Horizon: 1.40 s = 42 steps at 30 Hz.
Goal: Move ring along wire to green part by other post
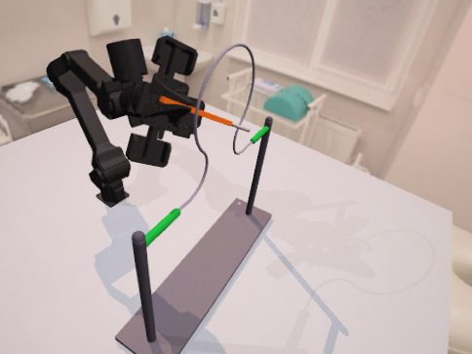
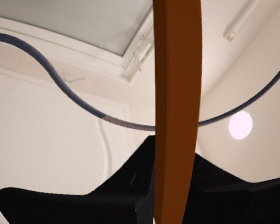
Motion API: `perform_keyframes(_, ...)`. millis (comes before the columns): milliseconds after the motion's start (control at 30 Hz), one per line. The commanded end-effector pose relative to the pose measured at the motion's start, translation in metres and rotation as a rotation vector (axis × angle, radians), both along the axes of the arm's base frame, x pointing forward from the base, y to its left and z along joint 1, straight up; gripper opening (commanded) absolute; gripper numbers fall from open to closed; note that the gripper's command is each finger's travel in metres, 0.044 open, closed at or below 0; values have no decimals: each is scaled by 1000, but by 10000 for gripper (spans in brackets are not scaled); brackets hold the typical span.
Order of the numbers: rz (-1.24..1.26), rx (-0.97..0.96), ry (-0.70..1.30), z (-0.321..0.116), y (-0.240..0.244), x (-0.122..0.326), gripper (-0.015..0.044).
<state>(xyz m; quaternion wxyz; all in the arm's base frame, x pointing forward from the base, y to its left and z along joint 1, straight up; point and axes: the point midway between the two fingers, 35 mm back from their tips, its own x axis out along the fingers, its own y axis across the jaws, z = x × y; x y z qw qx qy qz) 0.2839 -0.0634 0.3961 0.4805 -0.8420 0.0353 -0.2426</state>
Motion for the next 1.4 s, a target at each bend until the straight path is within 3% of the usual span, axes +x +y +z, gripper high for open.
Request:
perform_keyframes(0,-2,55,12,-11,-5,1,-150)
perform_keyframes(700,5,539,54,-80,-21,4,-150)
perform_keyframes(1367,12,1040,98,-150,-2,3,-150)
